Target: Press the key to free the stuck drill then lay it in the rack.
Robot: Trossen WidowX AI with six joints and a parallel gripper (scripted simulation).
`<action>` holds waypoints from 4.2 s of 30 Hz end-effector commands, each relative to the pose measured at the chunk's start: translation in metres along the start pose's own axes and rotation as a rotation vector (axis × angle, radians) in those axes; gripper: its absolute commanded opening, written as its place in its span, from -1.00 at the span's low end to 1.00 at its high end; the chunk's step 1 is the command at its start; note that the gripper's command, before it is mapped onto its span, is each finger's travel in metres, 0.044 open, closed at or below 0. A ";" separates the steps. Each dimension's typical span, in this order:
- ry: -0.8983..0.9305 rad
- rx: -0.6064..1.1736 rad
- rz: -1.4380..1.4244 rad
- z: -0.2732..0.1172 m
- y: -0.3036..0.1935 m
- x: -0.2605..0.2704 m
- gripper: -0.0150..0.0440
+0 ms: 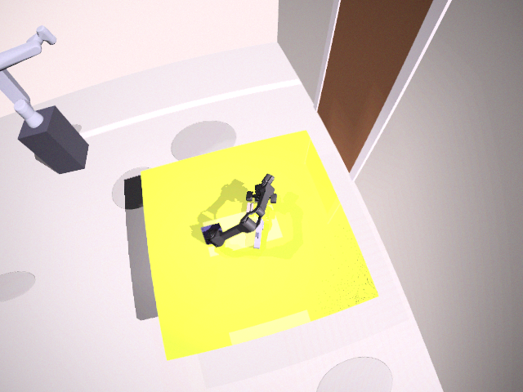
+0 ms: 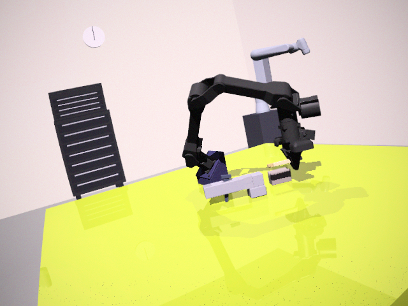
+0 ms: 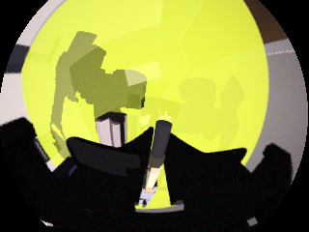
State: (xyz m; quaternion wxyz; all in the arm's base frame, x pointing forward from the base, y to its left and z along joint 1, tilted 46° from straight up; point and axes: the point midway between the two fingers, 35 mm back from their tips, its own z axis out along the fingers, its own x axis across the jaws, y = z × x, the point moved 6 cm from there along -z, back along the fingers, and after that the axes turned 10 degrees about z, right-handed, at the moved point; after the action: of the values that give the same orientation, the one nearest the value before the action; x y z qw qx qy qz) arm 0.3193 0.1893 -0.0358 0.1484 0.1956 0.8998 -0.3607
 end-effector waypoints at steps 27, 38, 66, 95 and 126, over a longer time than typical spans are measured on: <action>0.006 -0.004 0.004 -0.013 0.001 0.017 -0.49; 0.007 -0.005 0.004 -0.016 0.003 0.037 -0.49; 0.008 -0.005 0.003 -0.004 0.002 0.075 -0.49; 0.007 -0.004 0.003 0.029 0.003 0.074 -0.49; 0.005 -0.020 0.006 0.039 0.005 0.076 0.04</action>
State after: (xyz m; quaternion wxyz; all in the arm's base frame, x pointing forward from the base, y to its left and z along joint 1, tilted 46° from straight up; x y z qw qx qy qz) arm 0.2600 0.1831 -0.0969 0.1495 0.1971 0.9032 -0.3508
